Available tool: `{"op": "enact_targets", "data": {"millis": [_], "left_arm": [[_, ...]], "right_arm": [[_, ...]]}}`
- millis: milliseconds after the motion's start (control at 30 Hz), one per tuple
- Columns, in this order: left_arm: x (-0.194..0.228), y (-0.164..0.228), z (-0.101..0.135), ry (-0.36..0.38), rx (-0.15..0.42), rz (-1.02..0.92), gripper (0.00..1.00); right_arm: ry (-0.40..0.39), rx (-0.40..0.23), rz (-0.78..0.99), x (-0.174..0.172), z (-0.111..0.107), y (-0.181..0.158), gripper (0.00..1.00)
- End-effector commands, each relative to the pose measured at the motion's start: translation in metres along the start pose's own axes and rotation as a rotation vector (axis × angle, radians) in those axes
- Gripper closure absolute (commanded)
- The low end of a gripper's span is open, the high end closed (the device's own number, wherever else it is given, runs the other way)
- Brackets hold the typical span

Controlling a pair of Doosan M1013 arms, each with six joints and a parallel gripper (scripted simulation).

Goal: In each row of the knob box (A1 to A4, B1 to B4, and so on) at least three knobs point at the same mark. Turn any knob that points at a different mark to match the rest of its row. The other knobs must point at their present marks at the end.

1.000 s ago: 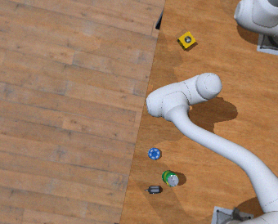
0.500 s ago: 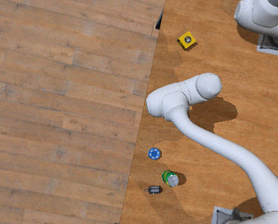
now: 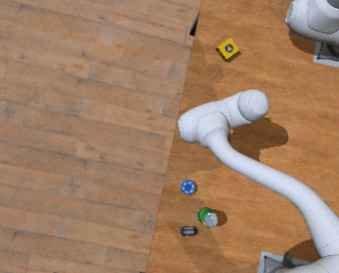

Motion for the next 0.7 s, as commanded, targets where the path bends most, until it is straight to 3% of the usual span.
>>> {"op": "enact_targets", "data": {"millis": [0, 667], "left_arm": [[0.0, 0.0, 0.001, -0.001, 0.002, 0.0, 0.54], [0.001, 0.0, 0.027, -0.001, 0.002, 0.0, 0.54]], "right_arm": [[-0.001, 0.0, 0.0, 0.0, 0.0, 0.0, 0.0], [-0.001, 0.0, 0.0, 0.0, 0.0, 0.0, 0.0]]}}
Point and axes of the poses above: on each arm, the point where the finger pads meet when closed, its own z axis out along the fingers, its own y axis across the jaws, x = y × z, the point moved 10 cm from there along -z, back along the fingers, and after that the axes turned 9 degrees about z, right-handed, at the moved point
